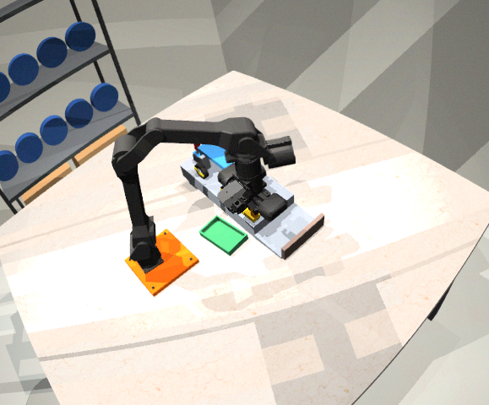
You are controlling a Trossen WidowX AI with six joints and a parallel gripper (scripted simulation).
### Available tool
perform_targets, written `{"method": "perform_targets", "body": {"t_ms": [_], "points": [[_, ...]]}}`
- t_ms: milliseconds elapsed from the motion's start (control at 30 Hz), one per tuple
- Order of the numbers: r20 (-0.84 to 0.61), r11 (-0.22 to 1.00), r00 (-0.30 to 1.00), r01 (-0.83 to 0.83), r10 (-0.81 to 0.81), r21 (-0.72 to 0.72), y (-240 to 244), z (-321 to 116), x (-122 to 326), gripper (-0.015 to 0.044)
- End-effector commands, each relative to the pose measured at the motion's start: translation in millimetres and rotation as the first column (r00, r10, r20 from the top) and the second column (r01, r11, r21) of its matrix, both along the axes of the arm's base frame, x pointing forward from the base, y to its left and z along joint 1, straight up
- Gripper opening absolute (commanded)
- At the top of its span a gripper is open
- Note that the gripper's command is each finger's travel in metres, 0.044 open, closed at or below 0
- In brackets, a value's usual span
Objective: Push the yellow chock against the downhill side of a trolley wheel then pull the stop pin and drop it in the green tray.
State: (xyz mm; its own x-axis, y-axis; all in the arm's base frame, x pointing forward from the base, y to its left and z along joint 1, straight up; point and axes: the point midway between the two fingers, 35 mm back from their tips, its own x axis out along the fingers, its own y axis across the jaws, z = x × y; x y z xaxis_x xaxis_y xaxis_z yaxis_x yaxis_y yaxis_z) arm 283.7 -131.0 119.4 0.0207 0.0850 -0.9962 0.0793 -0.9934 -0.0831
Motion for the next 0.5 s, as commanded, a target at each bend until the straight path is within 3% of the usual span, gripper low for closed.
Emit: {"method": "perform_targets", "body": {"t_ms": [0,467], "points": [[0.002,1.0,1.0,0.005,-0.005,0.004,1.4,-4.2,0.7,0.0],[0.002,1.0,1.0,0.005,-0.005,0.005,13.1,-3.6,-1.5,0.0]]}}
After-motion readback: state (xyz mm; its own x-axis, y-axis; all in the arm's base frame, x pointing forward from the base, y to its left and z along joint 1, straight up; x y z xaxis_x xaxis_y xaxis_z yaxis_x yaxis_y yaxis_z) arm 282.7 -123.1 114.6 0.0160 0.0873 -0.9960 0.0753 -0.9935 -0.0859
